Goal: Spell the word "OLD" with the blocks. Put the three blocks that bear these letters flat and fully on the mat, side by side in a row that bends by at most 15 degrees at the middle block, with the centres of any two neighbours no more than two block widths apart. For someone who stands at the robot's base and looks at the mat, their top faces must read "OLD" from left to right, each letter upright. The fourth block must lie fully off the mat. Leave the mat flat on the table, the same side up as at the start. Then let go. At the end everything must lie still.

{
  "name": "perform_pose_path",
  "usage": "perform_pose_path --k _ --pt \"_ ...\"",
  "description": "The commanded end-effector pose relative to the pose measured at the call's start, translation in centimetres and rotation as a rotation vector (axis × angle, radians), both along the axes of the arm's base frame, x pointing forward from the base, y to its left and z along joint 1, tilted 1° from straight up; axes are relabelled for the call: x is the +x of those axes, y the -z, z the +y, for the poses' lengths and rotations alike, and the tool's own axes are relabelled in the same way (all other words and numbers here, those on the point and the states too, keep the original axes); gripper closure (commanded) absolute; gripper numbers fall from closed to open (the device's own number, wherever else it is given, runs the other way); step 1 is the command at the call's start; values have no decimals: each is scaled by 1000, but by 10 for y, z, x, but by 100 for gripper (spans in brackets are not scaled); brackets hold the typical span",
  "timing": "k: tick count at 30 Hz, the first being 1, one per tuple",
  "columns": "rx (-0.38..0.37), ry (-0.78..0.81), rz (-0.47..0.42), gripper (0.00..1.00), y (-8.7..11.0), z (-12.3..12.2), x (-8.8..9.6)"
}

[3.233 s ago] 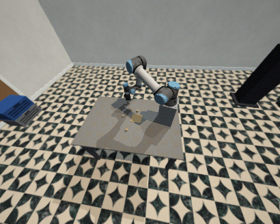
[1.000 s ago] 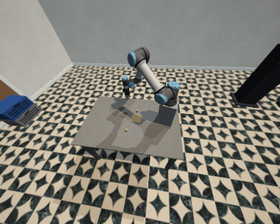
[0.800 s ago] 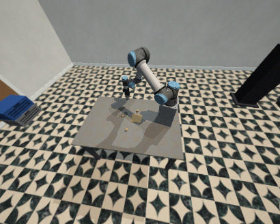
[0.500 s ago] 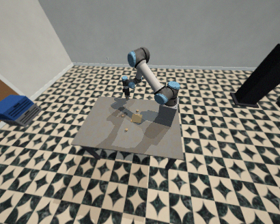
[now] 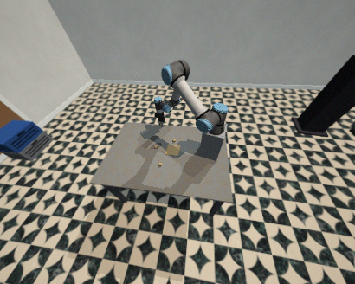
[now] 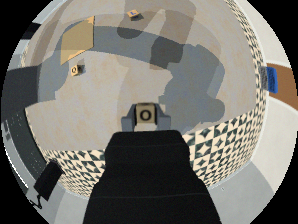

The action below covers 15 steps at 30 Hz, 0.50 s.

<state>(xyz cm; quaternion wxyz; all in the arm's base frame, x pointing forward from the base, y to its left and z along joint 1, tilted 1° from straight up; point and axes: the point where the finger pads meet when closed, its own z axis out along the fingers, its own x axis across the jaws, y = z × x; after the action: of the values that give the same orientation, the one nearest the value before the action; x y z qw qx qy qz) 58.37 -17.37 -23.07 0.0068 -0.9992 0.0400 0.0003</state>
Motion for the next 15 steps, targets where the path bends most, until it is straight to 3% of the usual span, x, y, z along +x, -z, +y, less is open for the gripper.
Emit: perform_pose_path --k 1,15 --pt "-1 61 -1 51 0 5 1" --pt "-1 263 2 51 1 21 2"
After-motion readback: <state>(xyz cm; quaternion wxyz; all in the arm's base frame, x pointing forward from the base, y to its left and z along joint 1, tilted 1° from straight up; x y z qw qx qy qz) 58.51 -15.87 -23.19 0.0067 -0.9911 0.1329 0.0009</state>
